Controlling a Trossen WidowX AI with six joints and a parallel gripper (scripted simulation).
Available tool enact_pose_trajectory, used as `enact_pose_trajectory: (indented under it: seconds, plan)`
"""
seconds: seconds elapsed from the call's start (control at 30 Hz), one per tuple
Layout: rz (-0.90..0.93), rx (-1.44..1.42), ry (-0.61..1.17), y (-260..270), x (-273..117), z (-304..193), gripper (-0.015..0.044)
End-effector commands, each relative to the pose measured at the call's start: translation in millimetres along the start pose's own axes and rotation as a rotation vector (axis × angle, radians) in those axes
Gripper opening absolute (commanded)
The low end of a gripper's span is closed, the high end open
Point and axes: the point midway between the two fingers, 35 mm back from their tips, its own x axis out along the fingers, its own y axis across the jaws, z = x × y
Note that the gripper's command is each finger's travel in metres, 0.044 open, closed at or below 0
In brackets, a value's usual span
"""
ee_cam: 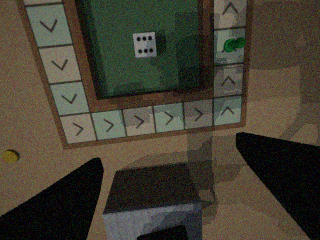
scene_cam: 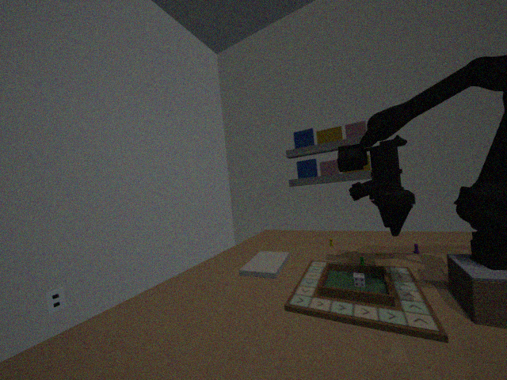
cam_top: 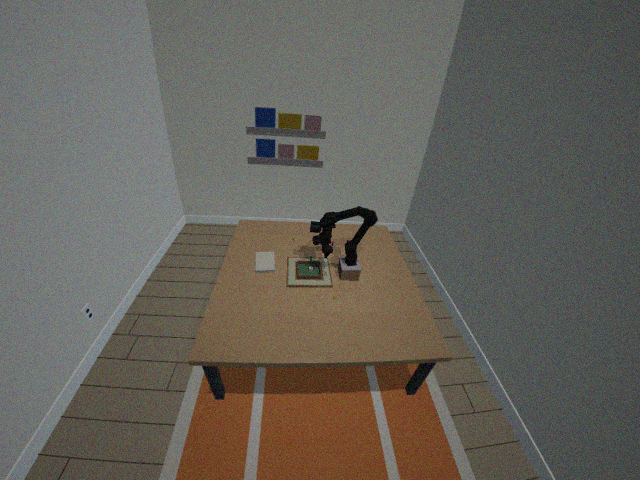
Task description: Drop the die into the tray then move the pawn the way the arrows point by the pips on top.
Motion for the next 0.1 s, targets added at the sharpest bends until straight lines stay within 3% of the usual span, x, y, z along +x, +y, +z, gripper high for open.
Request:
enact_pose_trajectory:
  seconds: [0.0, 0.07]
  plan:
    - [0.000, -0.007, -0.001, -2.6, 1.9, 3.9, 0.0440]
    - [0.000, -0.007, -0.001, -2.6, 1.9, 3.9, 0.0440]
